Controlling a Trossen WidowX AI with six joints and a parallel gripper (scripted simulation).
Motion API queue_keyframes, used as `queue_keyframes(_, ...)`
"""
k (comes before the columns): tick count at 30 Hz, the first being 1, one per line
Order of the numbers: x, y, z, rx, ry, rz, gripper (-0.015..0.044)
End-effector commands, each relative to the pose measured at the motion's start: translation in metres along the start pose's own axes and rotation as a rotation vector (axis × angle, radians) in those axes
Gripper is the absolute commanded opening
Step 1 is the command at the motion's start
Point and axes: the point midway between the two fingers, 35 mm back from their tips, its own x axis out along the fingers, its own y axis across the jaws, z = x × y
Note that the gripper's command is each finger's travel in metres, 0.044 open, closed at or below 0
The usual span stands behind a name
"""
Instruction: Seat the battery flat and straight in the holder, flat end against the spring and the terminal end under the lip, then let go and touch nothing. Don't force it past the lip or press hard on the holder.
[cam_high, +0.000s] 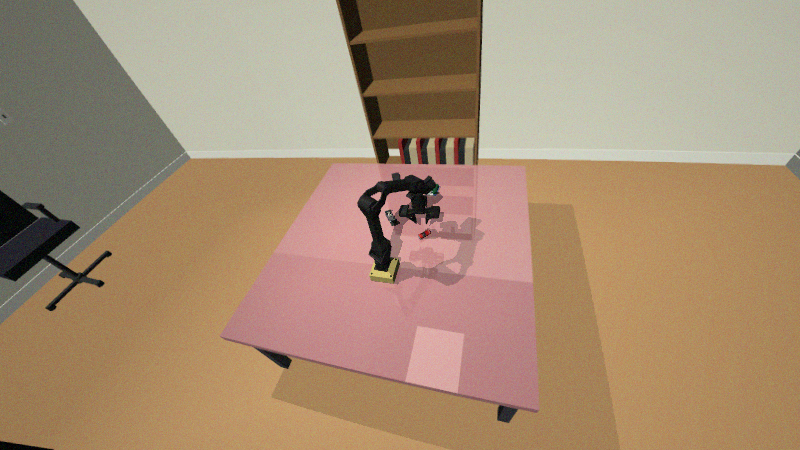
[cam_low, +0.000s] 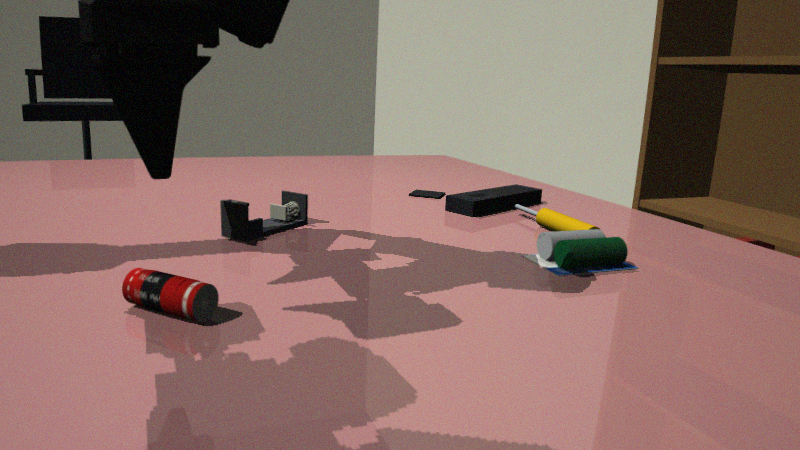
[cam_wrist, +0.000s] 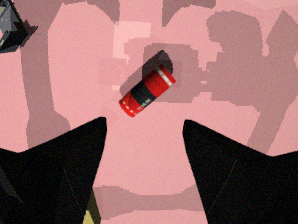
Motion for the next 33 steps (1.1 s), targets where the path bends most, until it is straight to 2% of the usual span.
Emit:
queue_keyframes(1,0.027,-0.002,-0.001,0.464,0.027,0.005,0.025)
queue_keyframes(4,0.038,-0.004,0.0,0.742,0.028,0.001,0.025)
queue_keyframes(6,0.041,-0.005,0.001,0.806,0.028,-0.001,0.025)
queue_keyframes(17,0.042,-0.005,0.001,0.806,0.028,-0.001,0.025)
queue_keyframes(33,0.068,-0.005,0.001,0.806,0.028,-0.001,0.025)
